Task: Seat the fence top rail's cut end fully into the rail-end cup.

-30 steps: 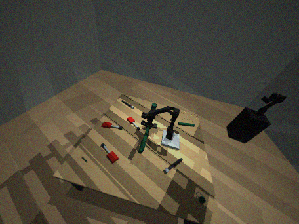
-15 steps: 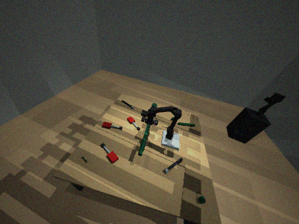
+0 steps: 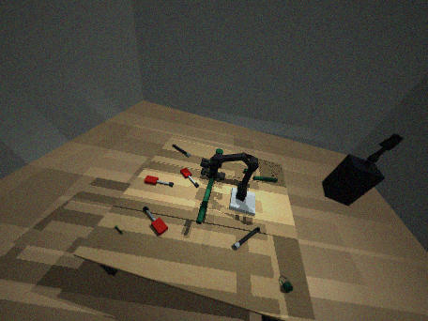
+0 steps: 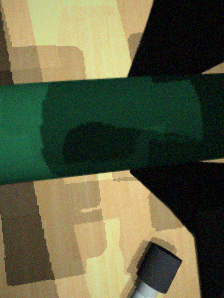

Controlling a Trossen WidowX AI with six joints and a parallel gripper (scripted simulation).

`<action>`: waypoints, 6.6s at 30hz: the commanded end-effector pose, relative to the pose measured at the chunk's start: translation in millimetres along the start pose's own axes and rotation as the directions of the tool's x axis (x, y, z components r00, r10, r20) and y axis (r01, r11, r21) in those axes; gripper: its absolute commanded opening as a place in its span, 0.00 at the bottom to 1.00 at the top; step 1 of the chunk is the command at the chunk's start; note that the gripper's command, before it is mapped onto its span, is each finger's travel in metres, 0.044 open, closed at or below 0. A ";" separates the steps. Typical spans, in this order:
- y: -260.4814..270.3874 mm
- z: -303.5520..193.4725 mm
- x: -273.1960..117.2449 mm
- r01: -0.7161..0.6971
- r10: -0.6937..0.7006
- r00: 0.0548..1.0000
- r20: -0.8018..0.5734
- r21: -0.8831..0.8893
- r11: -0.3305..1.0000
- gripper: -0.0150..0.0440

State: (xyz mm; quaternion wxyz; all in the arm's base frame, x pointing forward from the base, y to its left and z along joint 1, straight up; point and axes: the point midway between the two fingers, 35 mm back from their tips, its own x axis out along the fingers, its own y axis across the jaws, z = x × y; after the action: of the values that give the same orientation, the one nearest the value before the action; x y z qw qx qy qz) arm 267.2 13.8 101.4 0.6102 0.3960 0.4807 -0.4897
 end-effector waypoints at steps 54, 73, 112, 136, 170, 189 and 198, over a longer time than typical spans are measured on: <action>1.6 24.4 0.0 0.007 -0.007 1.000 -0.005 -0.005 1.000 0.25; 1.5 21.8 -0.5 0.008 -0.008 1.000 -0.014 -0.007 1.000 0.25; 2.3 24.7 -2.5 0.008 -0.008 1.000 -0.005 -0.010 1.000 0.25; 1.6 24.1 -0.5 0.011 -0.011 1.000 -0.015 -0.008 1.000 0.25; 2.6 39.1 1.6 0.011 -0.011 1.000 -0.013 -0.008 1.000 0.25; 3.3 47.4 2.7 0.011 -0.011 1.000 -0.013 -0.008 1.000 0.25; 3.5 51.3 3.1 0.011 -0.011 1.000 -0.012 -0.008 1.000 0.25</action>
State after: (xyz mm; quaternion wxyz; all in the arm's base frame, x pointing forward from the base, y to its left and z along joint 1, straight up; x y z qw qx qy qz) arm 277.8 -30.4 106.7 0.6013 0.3941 0.4953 -0.4877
